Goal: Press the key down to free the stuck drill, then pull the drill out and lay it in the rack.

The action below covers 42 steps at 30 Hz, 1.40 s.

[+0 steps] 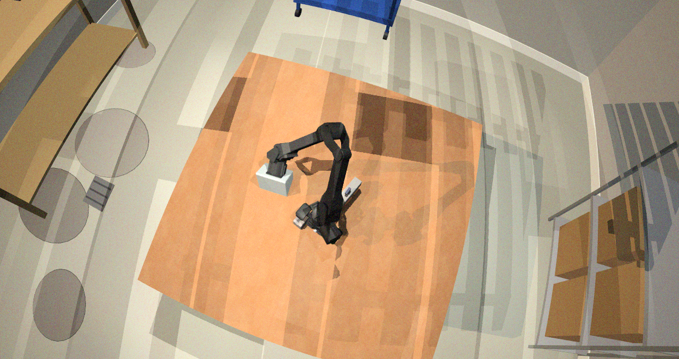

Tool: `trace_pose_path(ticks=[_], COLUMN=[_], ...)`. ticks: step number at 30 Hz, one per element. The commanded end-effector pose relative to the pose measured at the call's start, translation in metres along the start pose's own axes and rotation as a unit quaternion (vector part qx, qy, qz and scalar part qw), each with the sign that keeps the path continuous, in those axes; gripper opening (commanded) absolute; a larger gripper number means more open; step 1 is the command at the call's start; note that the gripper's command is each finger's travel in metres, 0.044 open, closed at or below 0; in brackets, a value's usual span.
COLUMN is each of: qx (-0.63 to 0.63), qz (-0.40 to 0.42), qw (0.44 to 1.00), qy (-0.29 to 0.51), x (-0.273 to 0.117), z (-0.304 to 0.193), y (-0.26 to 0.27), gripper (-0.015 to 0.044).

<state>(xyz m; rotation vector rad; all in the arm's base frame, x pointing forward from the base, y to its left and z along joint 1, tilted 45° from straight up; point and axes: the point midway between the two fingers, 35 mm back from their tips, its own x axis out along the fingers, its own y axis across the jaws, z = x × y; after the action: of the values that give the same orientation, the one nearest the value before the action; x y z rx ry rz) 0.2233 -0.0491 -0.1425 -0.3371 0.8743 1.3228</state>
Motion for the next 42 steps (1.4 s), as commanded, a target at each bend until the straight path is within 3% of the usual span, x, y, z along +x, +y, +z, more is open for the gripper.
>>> trace_pose_path(ticks=[1, 42], qx=[-0.001, -0.001], qz=[-0.002, -0.002], qw=[1.0, 1.0], qy=[0.003, 0.004], x=[-0.002, -0.008], z=[-0.009, -0.047], y=[-0.003, -0.001], gripper=[0.0, 0.0])
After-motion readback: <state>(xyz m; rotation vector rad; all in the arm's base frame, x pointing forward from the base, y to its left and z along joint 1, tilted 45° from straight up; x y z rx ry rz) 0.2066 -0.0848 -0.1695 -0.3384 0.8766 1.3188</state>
